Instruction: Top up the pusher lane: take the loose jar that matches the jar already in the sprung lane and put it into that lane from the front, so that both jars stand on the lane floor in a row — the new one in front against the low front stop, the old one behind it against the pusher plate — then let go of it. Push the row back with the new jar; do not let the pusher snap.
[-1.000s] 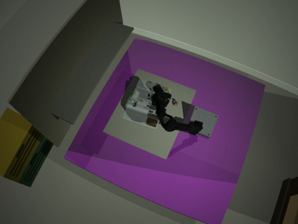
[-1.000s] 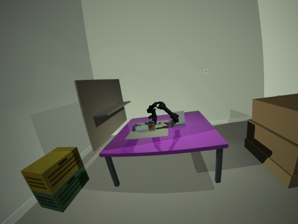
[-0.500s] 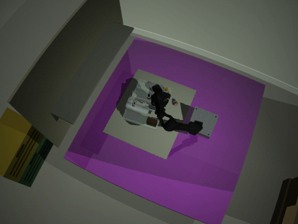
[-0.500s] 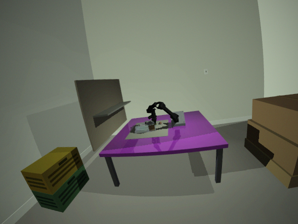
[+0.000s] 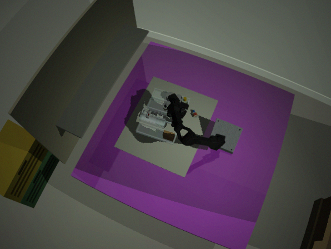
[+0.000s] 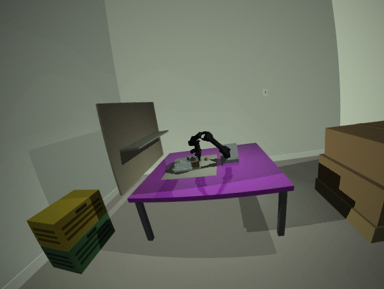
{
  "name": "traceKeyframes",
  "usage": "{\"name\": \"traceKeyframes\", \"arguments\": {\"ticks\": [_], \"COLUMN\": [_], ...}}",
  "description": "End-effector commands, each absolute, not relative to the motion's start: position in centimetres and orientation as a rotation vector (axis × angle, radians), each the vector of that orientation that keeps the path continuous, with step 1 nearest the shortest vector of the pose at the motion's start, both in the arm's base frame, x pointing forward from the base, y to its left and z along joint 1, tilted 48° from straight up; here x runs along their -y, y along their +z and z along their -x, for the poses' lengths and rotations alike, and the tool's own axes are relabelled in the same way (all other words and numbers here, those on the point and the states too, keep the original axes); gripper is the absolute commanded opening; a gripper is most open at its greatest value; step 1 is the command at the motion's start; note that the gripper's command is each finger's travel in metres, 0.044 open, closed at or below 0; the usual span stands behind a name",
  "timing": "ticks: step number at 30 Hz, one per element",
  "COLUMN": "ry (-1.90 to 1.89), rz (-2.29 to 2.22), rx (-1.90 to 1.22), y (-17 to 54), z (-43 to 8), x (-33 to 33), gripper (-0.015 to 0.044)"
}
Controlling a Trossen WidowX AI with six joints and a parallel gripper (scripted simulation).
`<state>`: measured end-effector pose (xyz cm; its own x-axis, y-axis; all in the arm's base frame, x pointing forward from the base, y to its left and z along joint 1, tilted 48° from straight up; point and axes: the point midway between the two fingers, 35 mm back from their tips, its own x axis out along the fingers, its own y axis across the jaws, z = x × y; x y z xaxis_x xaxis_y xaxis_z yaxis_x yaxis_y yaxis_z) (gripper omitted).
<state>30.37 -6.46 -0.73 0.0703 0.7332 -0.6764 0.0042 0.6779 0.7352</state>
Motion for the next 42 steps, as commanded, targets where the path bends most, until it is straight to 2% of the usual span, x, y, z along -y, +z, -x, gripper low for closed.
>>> {"name": "traceKeyframes", "arguments": {"ticks": [1,42], "ry": [0.611,0.612], "rz": [-0.659,-0.659], "rx": [-1.379,-1.378], "y": [-0.3,0.1], "z": [-31.4,-32.7], "x": [6.9,7.1], "gripper": [0.0000,0.0000]}}
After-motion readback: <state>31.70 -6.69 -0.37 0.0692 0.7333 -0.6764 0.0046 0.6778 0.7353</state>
